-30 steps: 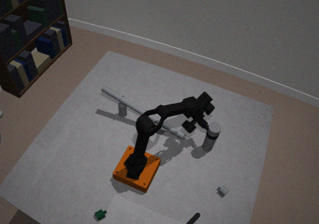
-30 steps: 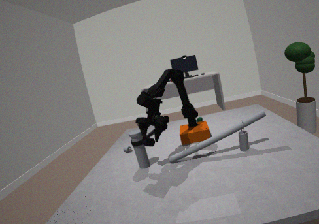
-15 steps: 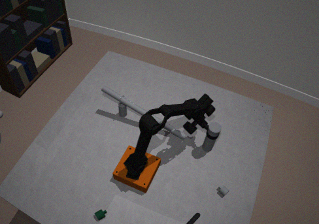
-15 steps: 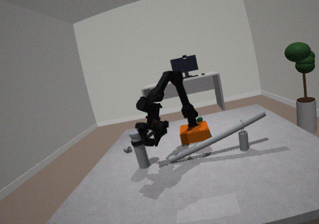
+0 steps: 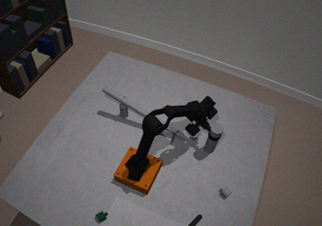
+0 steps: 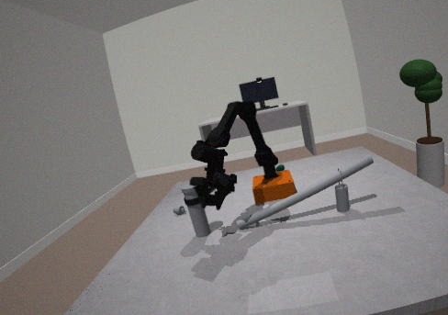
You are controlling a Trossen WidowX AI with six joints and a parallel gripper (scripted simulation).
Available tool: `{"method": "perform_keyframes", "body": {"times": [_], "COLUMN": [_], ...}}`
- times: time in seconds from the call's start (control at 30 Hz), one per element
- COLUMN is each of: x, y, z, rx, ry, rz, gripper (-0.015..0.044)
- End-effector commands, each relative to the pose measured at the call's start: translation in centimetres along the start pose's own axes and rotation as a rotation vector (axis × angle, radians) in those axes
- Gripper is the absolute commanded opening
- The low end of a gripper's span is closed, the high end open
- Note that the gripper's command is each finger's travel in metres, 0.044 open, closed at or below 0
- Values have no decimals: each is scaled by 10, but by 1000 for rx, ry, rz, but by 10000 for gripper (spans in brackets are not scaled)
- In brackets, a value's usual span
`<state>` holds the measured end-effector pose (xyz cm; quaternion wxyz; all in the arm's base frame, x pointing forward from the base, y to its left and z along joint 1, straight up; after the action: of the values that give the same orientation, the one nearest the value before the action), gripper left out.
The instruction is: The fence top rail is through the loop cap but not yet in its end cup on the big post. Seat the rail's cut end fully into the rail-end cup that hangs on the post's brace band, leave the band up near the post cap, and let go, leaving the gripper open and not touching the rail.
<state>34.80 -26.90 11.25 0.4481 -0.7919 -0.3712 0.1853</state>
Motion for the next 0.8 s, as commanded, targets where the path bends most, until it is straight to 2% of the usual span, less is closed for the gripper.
{"method": "perform_keyframes", "body": {"times": [0.0,0.23,0.33,0.43,0.77], "x": [0,0,0,-1,-3], "y": [2,2,2,1,-3], "z": [2,2,2,3,11], "rx": [5,5,5,6,11], "ry": [-6,-6,-6,-26,-111], "rz": [2,2,2,-9,-58], "gripper": [282,99,79,0,0]}}
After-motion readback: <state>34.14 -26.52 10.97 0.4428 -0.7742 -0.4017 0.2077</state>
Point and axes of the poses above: the point midway between the two fingers, 35 mm back from their tips, its own y axis out along the fingers, its own z axis across the jaws, x = y × z, the point moved 2 cm from there along -y, back along the fingers, and after that the axes turned 4 degrees about y, right-handed, at the moved point
